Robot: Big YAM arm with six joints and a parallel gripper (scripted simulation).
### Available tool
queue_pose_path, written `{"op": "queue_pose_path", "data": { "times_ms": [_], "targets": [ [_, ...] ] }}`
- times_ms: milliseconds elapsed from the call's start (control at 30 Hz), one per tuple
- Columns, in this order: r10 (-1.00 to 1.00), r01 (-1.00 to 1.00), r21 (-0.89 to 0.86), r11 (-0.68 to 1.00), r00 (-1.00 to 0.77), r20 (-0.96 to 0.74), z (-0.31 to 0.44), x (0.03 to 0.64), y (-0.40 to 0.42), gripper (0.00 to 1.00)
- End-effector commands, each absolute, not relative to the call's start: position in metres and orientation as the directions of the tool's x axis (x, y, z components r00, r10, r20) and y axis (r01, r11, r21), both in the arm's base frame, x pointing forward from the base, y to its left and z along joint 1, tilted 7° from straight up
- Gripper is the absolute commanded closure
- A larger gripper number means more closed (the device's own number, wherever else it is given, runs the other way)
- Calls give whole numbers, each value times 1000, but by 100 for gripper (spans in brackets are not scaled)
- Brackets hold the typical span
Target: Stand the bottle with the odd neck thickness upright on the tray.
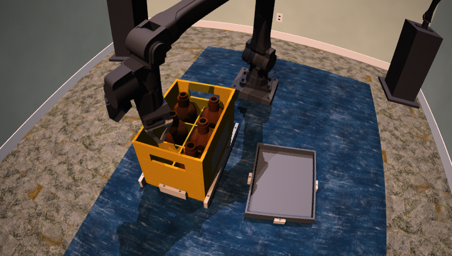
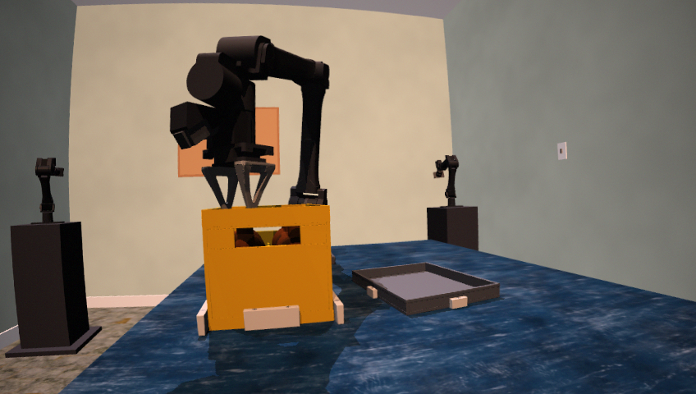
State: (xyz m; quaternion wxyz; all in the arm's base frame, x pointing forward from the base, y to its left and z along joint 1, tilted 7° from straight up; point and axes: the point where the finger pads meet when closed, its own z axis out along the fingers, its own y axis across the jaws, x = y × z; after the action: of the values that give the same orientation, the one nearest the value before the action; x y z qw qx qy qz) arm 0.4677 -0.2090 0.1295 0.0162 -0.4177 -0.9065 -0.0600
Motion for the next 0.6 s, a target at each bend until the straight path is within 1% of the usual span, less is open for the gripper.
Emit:
{"op": "queue_pose_path", "data": {
  "times_ms": [0,467,500,567],
  "targets": [
    [758,763,94,640,-647,85,118,472,-207,39],
    [756,760,94,643,-649,85,104,473,-203,39],
    [758,759,108,642,-650,54,117,484,-211,39],
    [759,761,100,641,-648,71,106,478,-207,39]
  ]
}}
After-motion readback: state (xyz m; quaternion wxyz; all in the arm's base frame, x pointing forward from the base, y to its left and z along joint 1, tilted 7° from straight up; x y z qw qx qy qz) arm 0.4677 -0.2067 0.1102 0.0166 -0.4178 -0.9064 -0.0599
